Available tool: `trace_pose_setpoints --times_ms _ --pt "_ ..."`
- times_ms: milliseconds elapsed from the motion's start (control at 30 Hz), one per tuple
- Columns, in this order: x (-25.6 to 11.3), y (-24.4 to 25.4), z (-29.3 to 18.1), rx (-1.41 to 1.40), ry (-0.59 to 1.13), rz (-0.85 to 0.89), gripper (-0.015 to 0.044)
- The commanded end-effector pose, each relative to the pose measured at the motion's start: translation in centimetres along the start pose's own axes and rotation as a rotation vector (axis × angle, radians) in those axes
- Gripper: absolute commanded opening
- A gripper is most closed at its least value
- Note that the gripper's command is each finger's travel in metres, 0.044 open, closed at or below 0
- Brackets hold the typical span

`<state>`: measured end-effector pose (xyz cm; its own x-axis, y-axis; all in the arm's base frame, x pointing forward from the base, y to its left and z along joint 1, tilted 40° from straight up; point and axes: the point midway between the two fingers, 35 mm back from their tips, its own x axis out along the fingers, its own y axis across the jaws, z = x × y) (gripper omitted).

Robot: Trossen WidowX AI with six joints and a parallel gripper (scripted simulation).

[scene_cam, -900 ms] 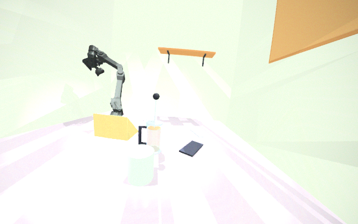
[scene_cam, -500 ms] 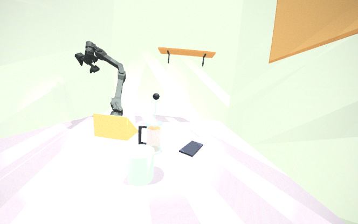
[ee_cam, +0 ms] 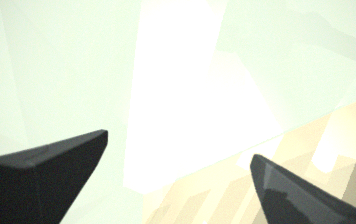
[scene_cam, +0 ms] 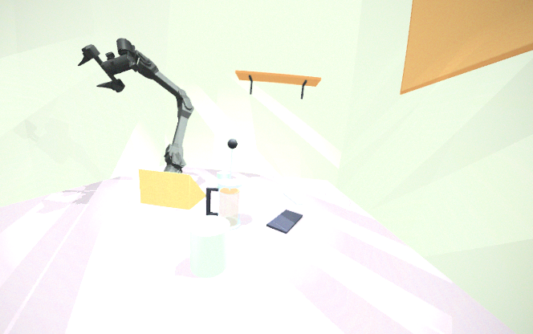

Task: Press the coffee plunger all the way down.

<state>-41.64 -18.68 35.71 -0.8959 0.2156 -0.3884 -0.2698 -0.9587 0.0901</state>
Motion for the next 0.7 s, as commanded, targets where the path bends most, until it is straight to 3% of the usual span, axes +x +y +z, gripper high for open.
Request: trace_pose_setpoints --times_ms 0,333,667 --pt "-2.3 4.1 -4.3 -0.128 0.101 0.179 0.0440" --pt "-12.3 11.5 -16.6 -0.488 0.356 0.674 0.0440" --pt "-25.3 11.8 -28.2 -0.862 0.578 1.179 0.0440"
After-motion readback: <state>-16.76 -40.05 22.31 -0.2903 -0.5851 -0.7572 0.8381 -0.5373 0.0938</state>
